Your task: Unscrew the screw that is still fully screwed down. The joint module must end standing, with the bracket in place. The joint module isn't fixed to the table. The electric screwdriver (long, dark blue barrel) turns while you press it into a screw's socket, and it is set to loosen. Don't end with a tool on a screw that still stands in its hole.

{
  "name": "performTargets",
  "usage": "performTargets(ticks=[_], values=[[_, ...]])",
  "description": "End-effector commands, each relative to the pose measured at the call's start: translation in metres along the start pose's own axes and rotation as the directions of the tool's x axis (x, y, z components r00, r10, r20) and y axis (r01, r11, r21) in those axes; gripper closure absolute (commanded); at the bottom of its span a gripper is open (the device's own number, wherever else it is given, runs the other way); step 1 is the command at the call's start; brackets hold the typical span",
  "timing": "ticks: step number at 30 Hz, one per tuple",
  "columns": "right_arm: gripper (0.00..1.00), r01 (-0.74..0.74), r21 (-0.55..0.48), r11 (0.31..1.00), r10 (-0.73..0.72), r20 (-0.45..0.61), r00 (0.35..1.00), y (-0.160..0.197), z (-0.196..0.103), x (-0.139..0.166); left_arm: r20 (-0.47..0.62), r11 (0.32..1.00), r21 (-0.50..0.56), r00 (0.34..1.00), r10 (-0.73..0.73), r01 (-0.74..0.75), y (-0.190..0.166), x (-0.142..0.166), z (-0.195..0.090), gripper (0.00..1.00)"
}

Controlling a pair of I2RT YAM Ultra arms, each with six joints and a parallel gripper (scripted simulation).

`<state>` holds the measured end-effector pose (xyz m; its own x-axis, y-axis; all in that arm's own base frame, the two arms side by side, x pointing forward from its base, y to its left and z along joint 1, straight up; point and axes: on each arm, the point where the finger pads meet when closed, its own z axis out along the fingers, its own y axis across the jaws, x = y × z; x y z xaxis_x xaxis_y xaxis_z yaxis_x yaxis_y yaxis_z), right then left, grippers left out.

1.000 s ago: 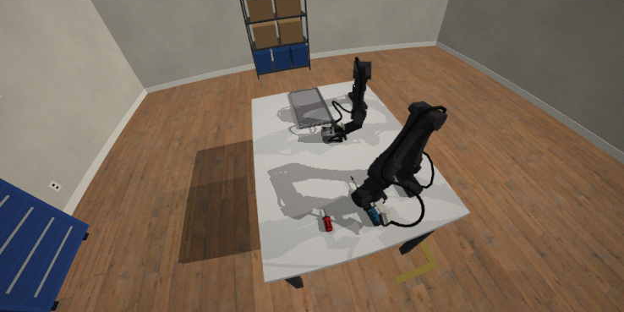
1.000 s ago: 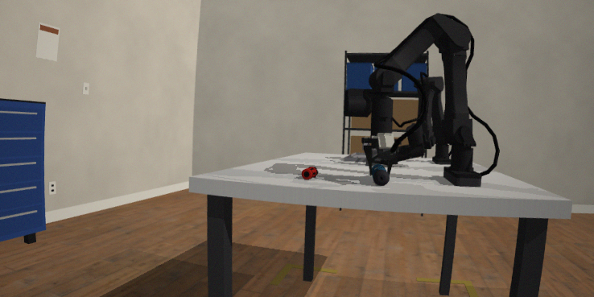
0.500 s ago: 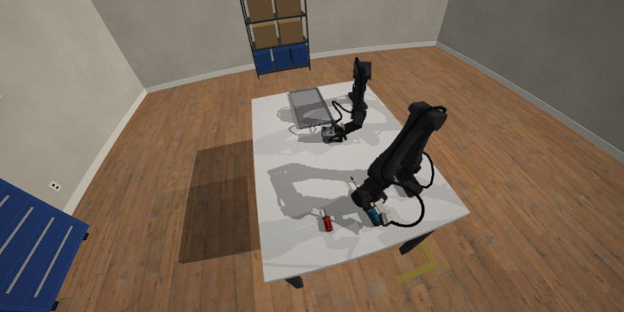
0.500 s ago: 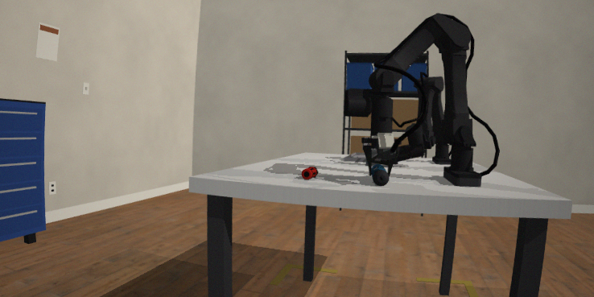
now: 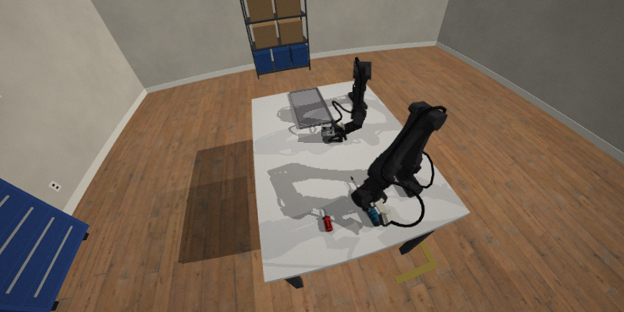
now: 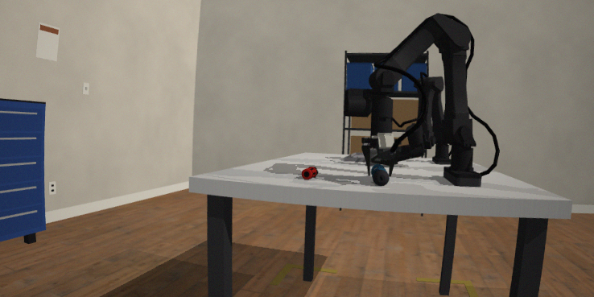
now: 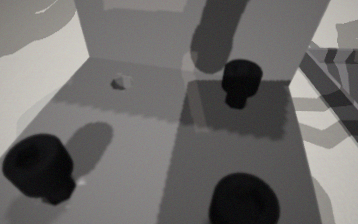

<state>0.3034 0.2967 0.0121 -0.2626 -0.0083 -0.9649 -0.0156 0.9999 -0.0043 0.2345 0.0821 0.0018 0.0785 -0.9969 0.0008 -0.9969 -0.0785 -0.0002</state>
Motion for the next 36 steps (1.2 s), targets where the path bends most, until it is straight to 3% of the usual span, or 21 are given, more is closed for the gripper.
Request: performTargets(ticks=[1,3,4,36], values=[[0.41,-0.011,0.002,1.0,0.011,0.008,1.0,0.0007,-0.0002,-0.0044,0.004,1.0,0.01,1.0,0.004,-0.004,-0.0022,-0.0001,-0.0024,0.43],[0.41,-0.011,0.002,1.0,0.011,0.008,1.0,0.0007,-0.0002,-0.0044,0.004,1.0,0.01,1.0,0.004,-0.004,-0.0022,-0.0001,-0.0024,0.43],[0.41,-0.011,0.002,1.0,0.011,0.008,1.0,0.0007,-0.0002,-0.0044,0.004,1.0,0.01,1.0,0.004,-0.004,-0.0022,-0.0001,-0.0024,0.35],[0.41,-0.011,0.002,1.0,0.011,0.008,1.0,0.0007,-0.0002,-0.0044,0.004,1.0,0.01,1.0,0.004,-0.004,-0.0022,-0.0001,-0.0024,0.35]])
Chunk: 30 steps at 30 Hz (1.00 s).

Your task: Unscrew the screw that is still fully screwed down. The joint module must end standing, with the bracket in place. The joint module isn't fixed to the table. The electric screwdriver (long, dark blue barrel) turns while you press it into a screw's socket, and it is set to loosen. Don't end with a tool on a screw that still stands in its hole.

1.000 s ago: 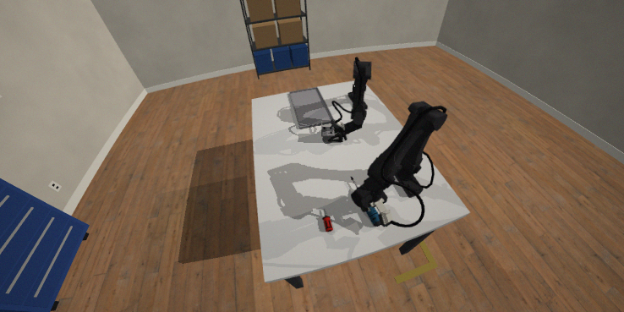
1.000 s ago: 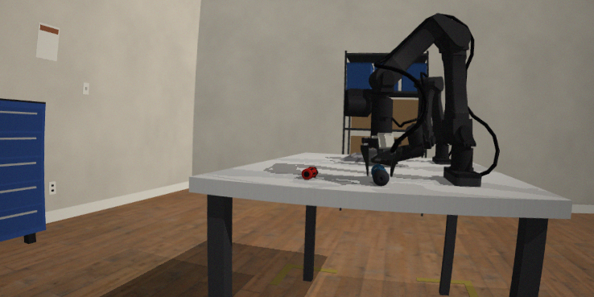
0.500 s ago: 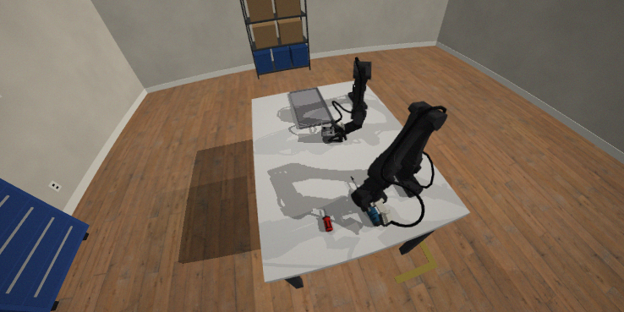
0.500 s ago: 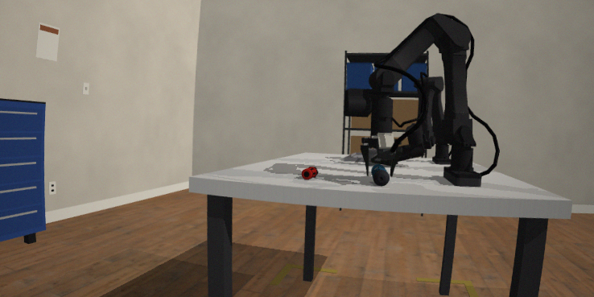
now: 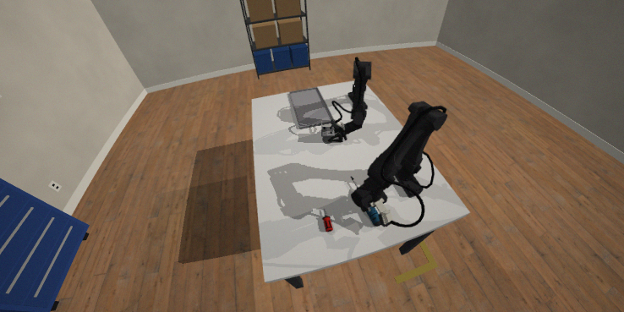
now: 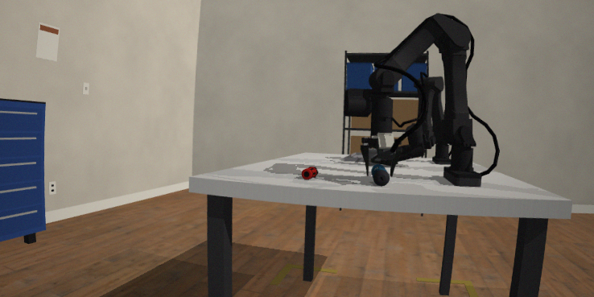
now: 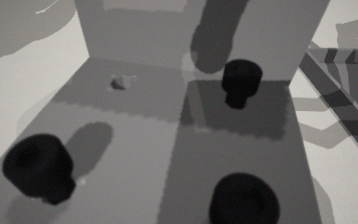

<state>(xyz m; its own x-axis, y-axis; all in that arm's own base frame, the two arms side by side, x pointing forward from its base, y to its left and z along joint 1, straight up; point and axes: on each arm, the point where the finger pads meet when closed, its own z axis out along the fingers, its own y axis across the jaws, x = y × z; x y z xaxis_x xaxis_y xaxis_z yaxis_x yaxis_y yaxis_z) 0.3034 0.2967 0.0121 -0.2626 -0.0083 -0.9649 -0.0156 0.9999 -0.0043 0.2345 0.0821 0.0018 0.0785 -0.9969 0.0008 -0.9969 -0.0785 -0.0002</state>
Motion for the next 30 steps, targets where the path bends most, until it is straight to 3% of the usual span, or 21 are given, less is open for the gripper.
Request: performTargets(ticks=[1,13,18,30], values=[[0.41,-0.011,0.002,1.0,0.011,0.008,1.0,0.001,0.0,-0.004,0.004,1.0,0.01,1.0,0.004,-0.004,-0.002,0.0,-0.002,0.35],[0.41,-0.011,0.002,1.0,0.011,0.008,1.0,0.001,0.0,-0.004,0.014,0.999,0.034,1.0,0.013,-0.013,-0.008,-0.001,-0.037,0.35],[0.41,-0.011,0.002,1.0,0.011,0.008,1.0,0.001,0.0,-0.004,0.01,1.0,0.019,1.0,0.013,-0.013,-0.006,-0.001,-0.033,0.35],[0.41,-0.011,0.002,1.0,0.011,0.008,1.0,0.001,0.0,-0.004,0.013,0.999,0.033,1.0,0.008,-0.009,-0.006,-0.003,-0.062,0.35]])
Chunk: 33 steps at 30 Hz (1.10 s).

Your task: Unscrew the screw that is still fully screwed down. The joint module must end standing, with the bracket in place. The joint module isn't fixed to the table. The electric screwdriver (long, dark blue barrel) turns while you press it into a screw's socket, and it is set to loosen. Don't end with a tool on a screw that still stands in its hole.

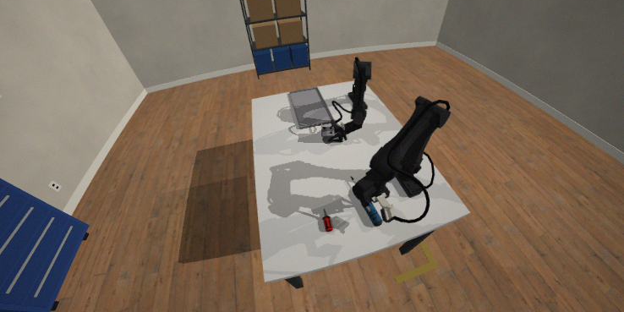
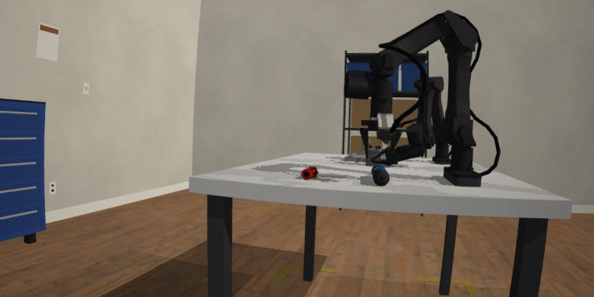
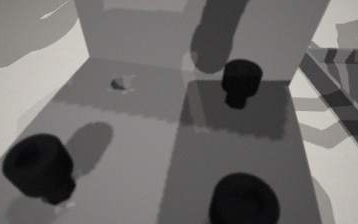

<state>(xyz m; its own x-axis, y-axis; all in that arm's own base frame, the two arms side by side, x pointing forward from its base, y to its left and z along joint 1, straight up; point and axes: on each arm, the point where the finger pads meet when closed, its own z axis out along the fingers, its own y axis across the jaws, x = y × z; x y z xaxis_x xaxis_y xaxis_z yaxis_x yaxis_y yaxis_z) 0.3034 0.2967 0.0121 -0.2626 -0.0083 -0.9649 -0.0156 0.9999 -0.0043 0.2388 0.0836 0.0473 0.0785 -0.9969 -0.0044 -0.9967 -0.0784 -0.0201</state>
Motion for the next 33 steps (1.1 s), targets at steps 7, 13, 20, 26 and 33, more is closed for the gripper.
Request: performTargets(ticks=[7,13,20,26,33], values=[[0.41,-0.011,0.002,1.0,0.011,0.008,1.0,0.001,0.0,-0.004,0.004,1.0,0.003,1.0,0.008,-0.008,-0.001,-0.002,-0.015,0.35],[0.41,-0.011,0.002,1.0,0.011,0.008,1.0,0.001,0.0,-0.004,0.007,1.0,0.013,1.0,0.007,-0.007,-0.002,-0.002,-0.021,0.35],[0.41,-0.011,0.002,1.0,0.011,0.008,1.0,0.001,0.0,-0.004,0.007,1.0,0.013,1.0,0.007,-0.007,-0.001,-0.002,-0.023,0.35],[0.32,-0.011,0.002,1.0,0.011,0.008,1.0,0.001,0.0,-0.004,-0.002,1.0,-0.012,1.0,0.003,-0.003,0.003,0.0,-0.014,0.35],[0.32,-0.011,0.002,1.0,0.011,0.008,1.0,0.001,0.0,-0.004,-0.002,1.0,-0.012,1.0,0.003,-0.003,0.003,0.0,-0.014,0.35]])
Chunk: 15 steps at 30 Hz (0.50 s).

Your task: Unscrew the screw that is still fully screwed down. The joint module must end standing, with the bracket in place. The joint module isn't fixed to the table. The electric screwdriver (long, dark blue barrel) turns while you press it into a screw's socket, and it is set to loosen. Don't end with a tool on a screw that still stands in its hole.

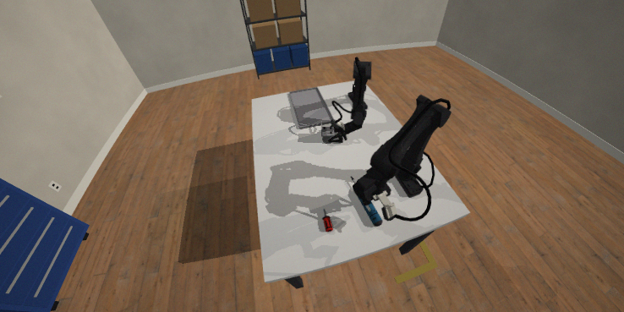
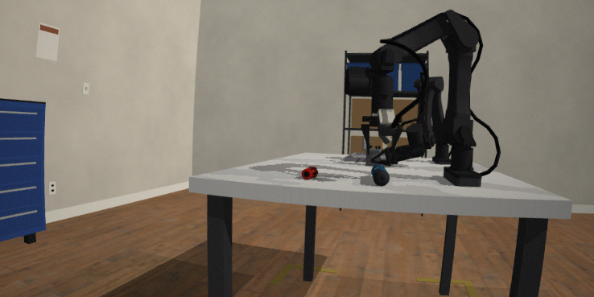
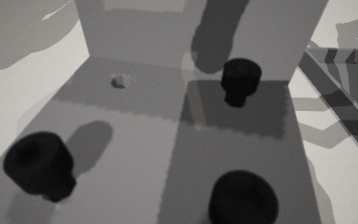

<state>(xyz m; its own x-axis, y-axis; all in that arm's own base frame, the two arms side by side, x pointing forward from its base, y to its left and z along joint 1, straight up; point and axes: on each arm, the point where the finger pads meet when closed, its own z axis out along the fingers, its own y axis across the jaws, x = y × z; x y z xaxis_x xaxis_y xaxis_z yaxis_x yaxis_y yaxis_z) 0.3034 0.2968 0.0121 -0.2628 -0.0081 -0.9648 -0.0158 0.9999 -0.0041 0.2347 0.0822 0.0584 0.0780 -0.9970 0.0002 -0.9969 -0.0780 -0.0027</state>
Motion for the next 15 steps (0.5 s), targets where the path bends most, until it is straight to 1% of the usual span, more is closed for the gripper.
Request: performTargets(ticks=[1,6,7,15], values=[[0.32,-0.011,0.002,1.0,0.011,0.008,1.0,0.0007,-0.0002,-0.0044,0.002,1.0,0.005,1.0,0.003,-0.003,-0.0011,-0.0008,-0.003,0.35],[0.32,-0.011,0.002,1.0,0.011,0.008,1.0,0.0007,-0.0002,-0.0044,0.002,1.0,0.005,1.0,0.003,-0.003,-0.0011,-0.0008,-0.003,0.35],[0.23,-0.011,0.002,1.0,0.011,0.008,1.0,0.0007,-0.0002,-0.0044,0.002,1.0,0.005,1.0,0.003,-0.003,-0.0011,-0.0008,-0.003,0.35],[0.23,-0.011,0.002,1.0,0.011,0.008,1.0,0.0007,-0.0002,-0.0044,0.002,1.0,0.005,1.0,0.003,-0.003,-0.0011,-0.0008,-0.003,0.35]])
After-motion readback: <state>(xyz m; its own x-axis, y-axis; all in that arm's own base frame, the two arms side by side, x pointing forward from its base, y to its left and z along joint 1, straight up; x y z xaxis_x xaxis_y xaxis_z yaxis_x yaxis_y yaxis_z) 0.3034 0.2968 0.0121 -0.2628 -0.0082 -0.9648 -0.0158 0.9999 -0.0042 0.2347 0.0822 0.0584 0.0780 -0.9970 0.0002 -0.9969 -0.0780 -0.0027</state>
